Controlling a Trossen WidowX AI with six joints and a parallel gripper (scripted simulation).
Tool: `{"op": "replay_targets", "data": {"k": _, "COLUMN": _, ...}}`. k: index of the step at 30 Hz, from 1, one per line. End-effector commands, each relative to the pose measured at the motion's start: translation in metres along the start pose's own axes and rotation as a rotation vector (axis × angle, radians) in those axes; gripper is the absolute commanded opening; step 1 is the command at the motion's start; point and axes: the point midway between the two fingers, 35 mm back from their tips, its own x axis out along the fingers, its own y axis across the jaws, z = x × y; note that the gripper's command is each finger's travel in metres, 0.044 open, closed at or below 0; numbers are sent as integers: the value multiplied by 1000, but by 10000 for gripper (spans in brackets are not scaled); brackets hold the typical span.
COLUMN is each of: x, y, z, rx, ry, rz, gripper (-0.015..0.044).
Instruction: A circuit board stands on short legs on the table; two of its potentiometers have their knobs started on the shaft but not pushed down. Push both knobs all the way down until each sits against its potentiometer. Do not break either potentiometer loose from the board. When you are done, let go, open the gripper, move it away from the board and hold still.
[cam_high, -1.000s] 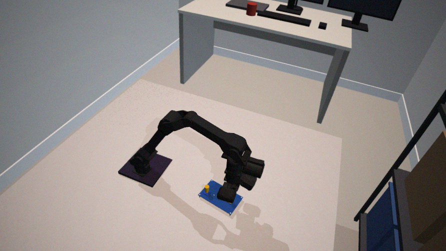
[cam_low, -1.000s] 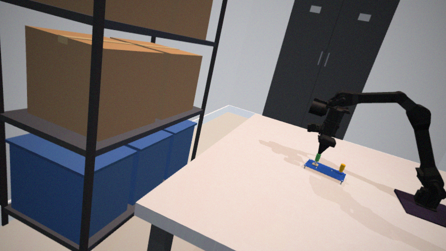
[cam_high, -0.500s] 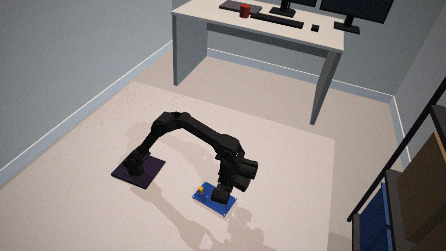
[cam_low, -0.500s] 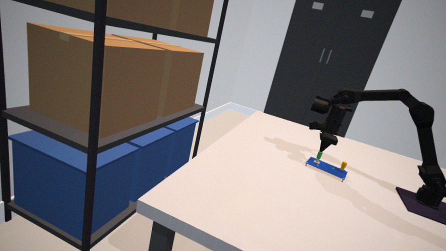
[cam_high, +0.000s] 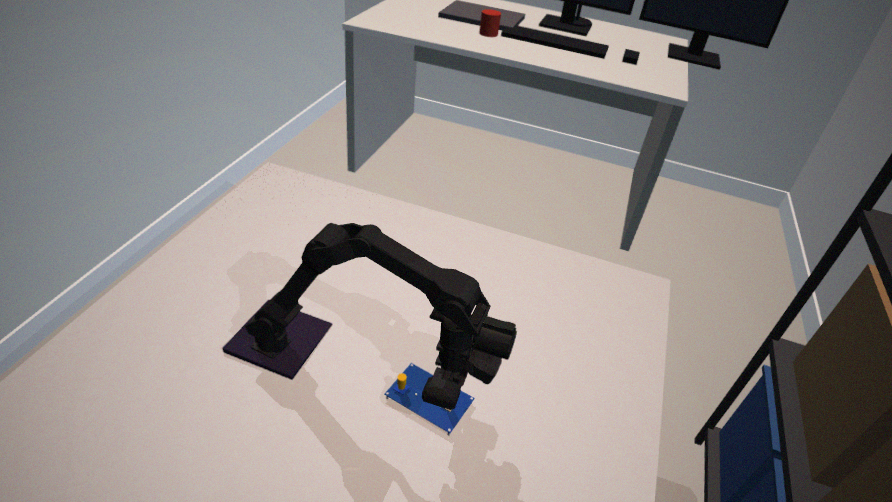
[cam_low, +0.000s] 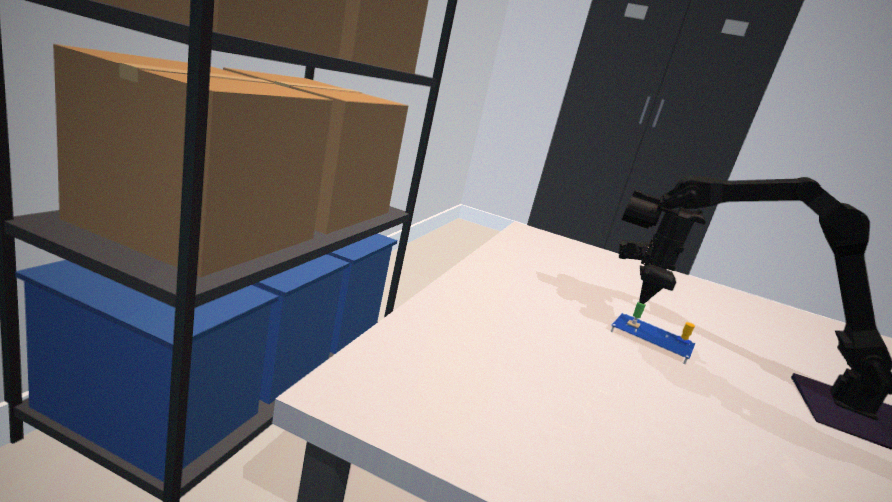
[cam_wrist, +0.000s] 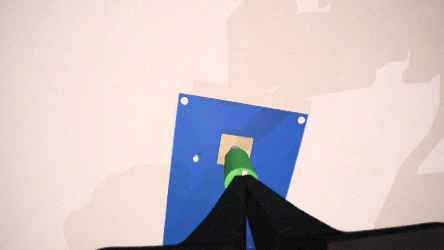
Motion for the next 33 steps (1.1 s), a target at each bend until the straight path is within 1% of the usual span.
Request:
{"op": "replay_targets", "data": {"k": 1, "x": 21, "y": 1, "z": 1, "rx": 5, "ry": 25, "rz": 4, "gripper": 0}}
{"op": "replay_targets", "data": {"k": 33, "x": 26, "y": 1, "z": 1, "rx": 5, "ry": 25, "rz": 4, "gripper": 0}}
